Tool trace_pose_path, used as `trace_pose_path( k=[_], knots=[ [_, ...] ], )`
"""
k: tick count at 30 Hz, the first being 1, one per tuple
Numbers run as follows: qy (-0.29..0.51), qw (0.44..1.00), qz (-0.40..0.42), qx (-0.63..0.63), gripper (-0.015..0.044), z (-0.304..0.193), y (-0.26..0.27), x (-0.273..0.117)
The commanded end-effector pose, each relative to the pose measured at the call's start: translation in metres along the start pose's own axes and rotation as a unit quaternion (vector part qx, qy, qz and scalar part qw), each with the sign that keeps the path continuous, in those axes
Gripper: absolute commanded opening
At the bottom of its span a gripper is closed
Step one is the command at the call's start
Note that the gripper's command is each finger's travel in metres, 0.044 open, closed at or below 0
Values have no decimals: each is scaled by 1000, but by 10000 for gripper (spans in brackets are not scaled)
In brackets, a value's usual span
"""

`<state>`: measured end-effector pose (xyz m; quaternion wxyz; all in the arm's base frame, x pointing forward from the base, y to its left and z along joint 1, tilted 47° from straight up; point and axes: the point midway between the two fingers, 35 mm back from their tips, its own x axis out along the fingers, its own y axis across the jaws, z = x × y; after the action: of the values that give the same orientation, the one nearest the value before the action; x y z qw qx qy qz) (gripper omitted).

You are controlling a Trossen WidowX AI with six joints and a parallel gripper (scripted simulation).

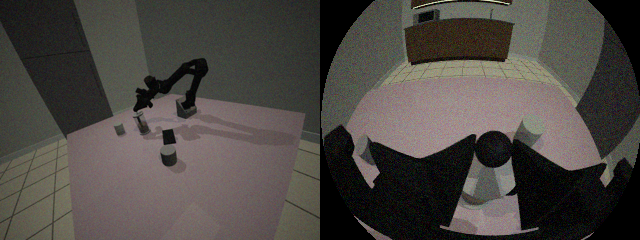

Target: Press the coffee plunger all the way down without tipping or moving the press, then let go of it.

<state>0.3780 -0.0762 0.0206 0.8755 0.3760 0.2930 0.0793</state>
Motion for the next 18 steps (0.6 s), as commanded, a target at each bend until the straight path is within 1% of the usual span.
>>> trace_pose_path(
  k=[1, 18],
  knots=[
    [9, 1000, 2, 4, 126, -4, 0, 2],
    [2, 1000, 1, 2, 126, 0, -1, 1]
  ],
)
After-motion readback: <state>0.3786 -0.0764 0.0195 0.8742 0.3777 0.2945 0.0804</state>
